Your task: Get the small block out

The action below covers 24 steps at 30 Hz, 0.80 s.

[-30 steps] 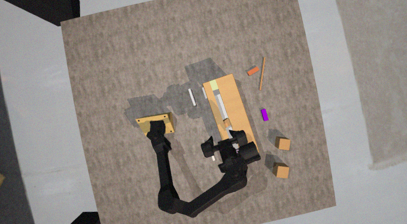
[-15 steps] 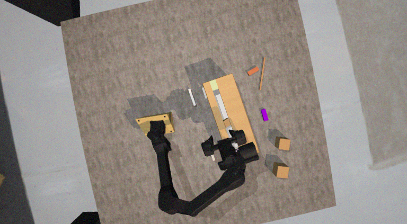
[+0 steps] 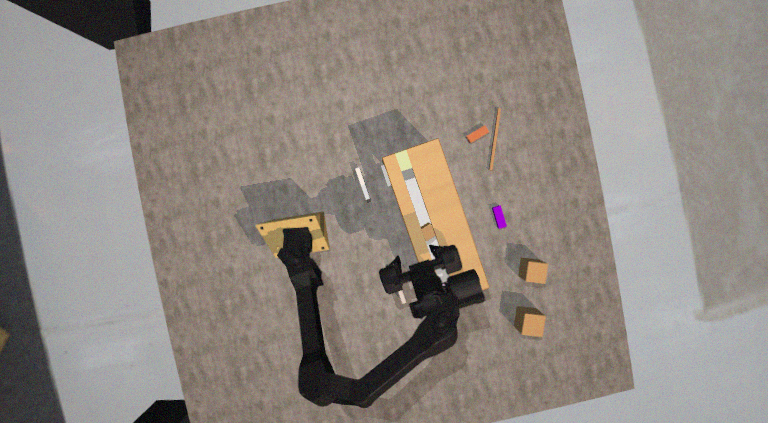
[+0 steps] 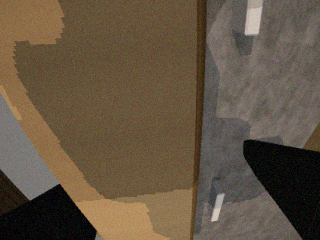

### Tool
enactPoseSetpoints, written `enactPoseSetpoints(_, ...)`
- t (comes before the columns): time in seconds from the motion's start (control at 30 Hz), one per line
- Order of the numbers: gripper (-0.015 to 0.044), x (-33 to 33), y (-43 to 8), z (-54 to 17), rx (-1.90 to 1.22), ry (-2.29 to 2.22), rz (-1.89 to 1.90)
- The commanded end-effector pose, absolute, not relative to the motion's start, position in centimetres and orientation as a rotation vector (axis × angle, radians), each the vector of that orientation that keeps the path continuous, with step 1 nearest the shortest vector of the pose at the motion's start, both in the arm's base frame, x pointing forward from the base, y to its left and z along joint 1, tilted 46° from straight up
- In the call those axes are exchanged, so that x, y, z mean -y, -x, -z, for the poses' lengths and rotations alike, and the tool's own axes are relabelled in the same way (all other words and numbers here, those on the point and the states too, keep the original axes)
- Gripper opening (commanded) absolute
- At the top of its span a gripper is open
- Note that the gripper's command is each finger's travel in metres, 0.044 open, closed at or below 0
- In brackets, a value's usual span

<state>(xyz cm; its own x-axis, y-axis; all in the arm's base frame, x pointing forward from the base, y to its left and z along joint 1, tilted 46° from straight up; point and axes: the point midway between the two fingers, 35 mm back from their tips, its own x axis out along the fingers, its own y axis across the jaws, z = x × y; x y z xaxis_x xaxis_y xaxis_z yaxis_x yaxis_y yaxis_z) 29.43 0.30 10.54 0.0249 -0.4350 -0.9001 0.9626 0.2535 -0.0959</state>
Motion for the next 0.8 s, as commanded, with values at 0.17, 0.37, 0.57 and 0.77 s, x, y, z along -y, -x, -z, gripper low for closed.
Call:
enactPoseSetpoints(0.17, 0.04, -0.9, -29.2, -10.0, -1.018, -0.668, 1.215)
enactPoseSetpoints(0.37, 0.04, -2.0, -28.8, -8.7, -1.019, -0.668, 1.215)
enactPoseSetpoints(0.57, 0.04, -3.0, -28.4, -7.7, -1.02, -0.668, 1.215)
enactPoseSetpoints(0.77, 0.04, -4.0, -28.0, -6.6, -1.02, -0.668, 1.215)
